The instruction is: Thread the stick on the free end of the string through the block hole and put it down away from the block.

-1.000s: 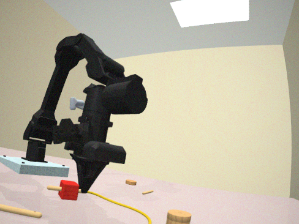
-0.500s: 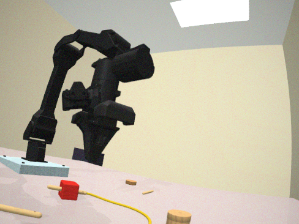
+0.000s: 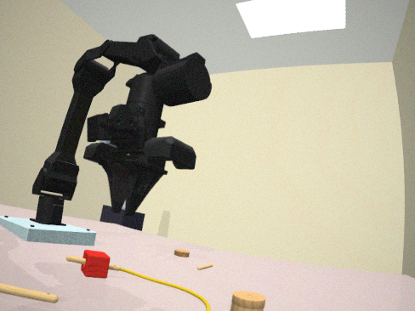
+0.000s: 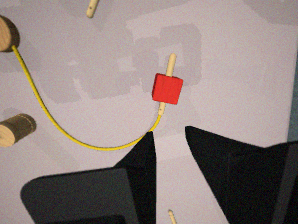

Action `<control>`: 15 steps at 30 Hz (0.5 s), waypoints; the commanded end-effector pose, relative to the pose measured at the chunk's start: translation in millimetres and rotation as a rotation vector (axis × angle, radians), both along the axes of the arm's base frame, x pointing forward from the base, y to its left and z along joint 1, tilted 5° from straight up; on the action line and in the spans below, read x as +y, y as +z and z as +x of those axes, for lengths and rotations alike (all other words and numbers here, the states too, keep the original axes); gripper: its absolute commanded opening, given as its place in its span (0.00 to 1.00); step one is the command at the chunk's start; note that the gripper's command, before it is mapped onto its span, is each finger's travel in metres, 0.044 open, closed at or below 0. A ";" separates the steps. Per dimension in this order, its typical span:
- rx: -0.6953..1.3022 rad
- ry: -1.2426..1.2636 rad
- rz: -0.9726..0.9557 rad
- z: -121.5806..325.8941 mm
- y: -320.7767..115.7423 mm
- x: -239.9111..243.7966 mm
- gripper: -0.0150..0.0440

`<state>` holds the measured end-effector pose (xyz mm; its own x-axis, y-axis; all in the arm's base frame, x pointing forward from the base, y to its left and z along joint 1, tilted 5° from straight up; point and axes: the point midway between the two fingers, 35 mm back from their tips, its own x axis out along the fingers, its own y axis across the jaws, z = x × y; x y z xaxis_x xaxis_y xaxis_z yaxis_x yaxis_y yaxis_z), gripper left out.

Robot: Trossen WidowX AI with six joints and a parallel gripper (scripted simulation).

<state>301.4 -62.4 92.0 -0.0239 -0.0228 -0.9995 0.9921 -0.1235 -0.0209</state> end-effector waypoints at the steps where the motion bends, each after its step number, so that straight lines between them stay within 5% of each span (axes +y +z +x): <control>1: 0.016 0.553 0.005 -4.0 0.9 -9.8 0.47; 6: 0.032 1.019 0.016 -7.8 1.6 -17.4 0.47; 15: 0.049 1.406 0.026 -11.8 2.1 -25.1 0.47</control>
<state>297.4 -72.8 93.0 -0.0222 -0.0225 -0.9995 0.8636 0.5032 -0.0306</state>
